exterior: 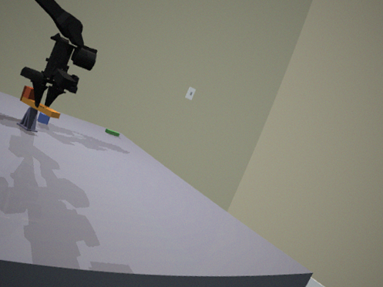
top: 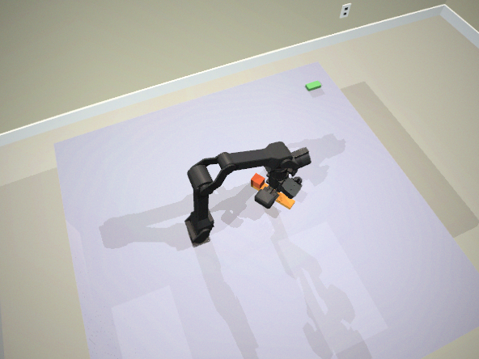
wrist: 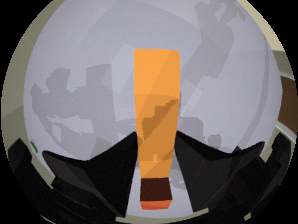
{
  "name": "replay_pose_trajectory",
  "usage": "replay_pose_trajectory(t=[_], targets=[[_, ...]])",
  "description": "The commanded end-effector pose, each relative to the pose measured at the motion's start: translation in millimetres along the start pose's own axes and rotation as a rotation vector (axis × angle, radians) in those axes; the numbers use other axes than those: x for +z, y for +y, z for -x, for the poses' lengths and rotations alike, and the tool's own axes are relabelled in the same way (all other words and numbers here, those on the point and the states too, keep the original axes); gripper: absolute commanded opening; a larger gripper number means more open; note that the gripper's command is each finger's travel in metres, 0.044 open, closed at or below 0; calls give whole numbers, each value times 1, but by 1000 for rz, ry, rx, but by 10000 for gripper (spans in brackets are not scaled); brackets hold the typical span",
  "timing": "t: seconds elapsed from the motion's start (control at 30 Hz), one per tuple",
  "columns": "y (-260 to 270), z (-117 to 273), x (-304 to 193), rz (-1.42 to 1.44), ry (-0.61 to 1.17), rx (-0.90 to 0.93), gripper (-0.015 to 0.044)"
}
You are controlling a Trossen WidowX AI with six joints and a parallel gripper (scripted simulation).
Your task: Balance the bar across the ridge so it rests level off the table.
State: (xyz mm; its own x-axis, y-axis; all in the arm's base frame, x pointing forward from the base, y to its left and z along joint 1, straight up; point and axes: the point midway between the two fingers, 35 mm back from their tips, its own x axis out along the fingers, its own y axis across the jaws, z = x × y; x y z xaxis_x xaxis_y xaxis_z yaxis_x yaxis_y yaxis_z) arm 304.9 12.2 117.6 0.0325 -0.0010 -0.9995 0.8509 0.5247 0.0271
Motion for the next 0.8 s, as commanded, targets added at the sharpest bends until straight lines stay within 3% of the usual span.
replay_pose_trajectory(t=[0.0, 0.77], targets=[[-1, -4, -1, 0, 6, -6, 0], [-1, 0, -1, 0, 6, -6, 0]])
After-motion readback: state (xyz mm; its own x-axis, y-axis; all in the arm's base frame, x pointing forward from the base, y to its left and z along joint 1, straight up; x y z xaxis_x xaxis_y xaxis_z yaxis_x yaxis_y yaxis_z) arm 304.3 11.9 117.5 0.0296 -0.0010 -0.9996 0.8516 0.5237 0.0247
